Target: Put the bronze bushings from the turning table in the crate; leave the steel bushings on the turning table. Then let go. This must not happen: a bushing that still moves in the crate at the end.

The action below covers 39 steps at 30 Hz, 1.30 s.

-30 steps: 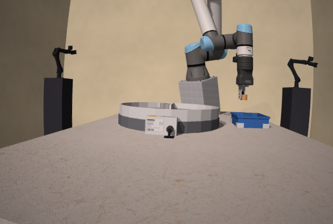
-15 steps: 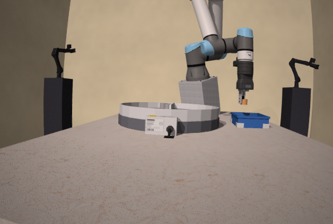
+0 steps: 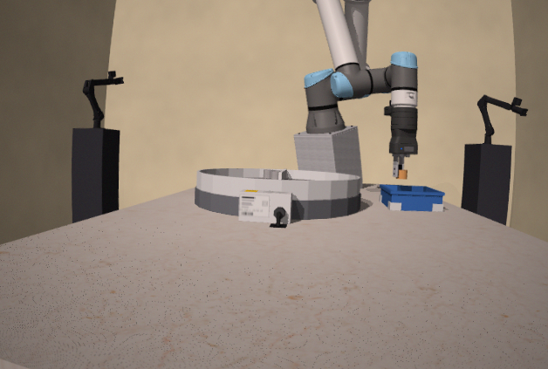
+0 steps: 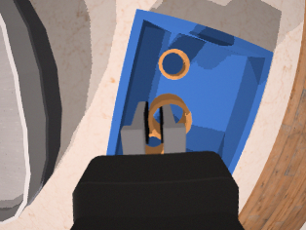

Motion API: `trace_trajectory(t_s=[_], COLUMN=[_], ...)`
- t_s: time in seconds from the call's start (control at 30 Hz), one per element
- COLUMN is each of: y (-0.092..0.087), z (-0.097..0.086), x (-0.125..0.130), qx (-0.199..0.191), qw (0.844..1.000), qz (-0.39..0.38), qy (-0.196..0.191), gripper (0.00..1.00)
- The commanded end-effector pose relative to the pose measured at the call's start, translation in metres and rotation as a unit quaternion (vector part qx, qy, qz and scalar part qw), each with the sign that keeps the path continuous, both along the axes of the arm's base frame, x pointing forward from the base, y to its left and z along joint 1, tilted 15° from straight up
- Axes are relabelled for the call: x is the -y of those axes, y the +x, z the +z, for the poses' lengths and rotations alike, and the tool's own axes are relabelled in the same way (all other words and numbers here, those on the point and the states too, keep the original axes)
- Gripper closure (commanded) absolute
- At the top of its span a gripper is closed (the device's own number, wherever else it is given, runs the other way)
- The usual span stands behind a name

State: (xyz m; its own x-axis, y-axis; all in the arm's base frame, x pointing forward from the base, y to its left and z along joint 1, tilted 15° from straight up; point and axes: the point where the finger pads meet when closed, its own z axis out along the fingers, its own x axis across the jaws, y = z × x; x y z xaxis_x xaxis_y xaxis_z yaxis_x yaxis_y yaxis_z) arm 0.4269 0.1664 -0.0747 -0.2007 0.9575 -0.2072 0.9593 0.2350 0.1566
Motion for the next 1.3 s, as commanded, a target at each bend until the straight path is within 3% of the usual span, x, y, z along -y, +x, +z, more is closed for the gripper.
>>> trace_trajectory(t_s=[0.0, 1.27], y=[0.004, 0.007], z=[-0.014, -0.03], x=[0.002, 0.004], qx=[-0.001, -0.001], qw=[1.0, 1.0], qz=[-0.001, -0.001], qy=[-0.001, -0.001], gripper=[1.0, 1.0])
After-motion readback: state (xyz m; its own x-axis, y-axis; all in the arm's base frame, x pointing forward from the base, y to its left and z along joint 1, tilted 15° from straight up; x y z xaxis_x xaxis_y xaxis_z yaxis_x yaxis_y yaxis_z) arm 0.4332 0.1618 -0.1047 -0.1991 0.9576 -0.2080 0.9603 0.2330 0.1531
